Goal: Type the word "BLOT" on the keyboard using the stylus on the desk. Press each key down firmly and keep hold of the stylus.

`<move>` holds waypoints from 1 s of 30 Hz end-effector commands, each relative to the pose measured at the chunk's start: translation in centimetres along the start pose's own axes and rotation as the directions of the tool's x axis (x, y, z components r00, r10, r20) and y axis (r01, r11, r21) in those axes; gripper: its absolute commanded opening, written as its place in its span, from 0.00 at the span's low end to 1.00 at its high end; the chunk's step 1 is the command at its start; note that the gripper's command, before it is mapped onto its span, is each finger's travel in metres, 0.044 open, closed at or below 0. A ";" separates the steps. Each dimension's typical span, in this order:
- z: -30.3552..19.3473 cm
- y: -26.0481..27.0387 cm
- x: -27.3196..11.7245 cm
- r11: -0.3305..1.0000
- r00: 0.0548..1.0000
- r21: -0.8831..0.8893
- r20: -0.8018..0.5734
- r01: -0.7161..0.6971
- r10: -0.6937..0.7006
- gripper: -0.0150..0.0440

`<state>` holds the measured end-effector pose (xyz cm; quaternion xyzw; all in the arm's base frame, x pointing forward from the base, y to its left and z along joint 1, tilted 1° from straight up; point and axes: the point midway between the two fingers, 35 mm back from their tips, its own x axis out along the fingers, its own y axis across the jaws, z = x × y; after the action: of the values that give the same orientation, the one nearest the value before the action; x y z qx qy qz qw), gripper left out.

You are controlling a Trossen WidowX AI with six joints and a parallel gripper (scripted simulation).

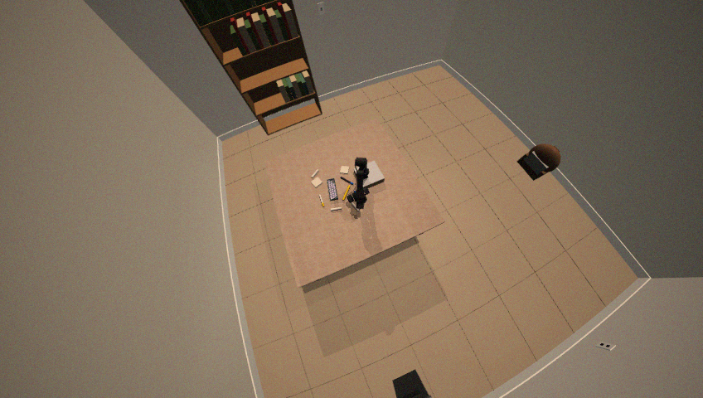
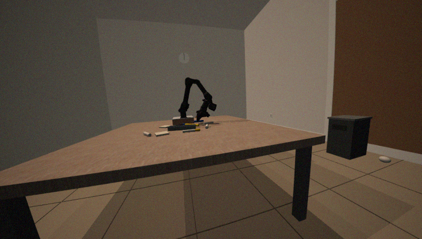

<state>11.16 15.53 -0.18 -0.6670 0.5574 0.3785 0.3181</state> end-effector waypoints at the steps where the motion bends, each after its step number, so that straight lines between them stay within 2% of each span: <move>1: -1.7 -0.1 -3.4 1.000 1.000 0.006 0.020 0.012 -0.012 0.51; 30: -1.3 0.0 -1.8 1.000 1.000 0.004 0.019 0.013 -0.013 0.51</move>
<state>11.11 15.35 2.31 -0.6647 0.5519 0.3814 0.3288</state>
